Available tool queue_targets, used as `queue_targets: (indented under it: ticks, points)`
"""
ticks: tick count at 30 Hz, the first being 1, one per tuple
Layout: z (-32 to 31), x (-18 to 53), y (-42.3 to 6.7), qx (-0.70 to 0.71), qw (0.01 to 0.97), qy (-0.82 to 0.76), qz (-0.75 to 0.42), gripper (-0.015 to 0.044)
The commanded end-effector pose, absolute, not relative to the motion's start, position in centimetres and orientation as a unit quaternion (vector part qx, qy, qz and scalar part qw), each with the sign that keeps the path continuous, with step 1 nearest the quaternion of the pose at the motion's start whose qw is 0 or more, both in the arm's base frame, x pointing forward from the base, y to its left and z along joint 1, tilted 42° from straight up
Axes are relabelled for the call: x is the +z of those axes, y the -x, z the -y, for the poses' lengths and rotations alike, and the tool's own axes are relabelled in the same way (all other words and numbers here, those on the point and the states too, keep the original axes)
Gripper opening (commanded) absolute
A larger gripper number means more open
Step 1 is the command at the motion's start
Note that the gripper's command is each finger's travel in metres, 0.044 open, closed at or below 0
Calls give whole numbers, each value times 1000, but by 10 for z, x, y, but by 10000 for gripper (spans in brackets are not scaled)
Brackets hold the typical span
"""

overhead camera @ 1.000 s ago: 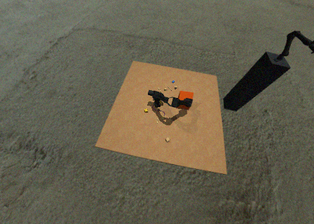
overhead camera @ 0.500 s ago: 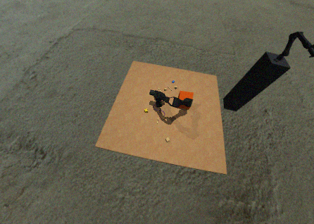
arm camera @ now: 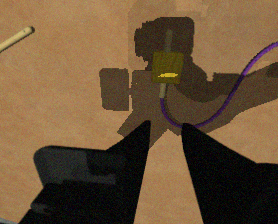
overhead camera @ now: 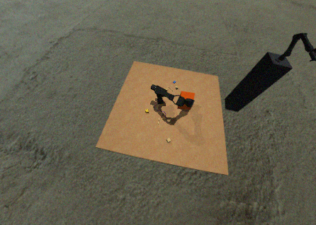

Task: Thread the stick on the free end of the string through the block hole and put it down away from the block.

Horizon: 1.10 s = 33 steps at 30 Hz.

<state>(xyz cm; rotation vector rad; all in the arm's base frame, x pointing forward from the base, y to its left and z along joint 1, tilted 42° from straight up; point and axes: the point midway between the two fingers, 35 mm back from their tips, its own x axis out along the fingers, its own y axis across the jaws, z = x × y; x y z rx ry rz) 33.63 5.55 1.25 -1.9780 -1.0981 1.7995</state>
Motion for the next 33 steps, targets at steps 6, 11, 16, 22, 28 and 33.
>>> queue_targets:
  ticks: [6, 11, 16, 22, 28, 33]
  points:
    - [-54, 11, -331, 548, 12, 689, 473, 123]
    - [-51, 9, -323, 423, -151, 672, 589, 123]
    - [-48, 8, -315, 273, -305, 616, 673, 123]
    - [-45, 5, -305, 73, -465, 504, 724, 123]
    - [-44, 4, -298, -60, -549, 409, 726, 123]
    - [-42, 3, -293, -167, -603, 323, 710, 123]
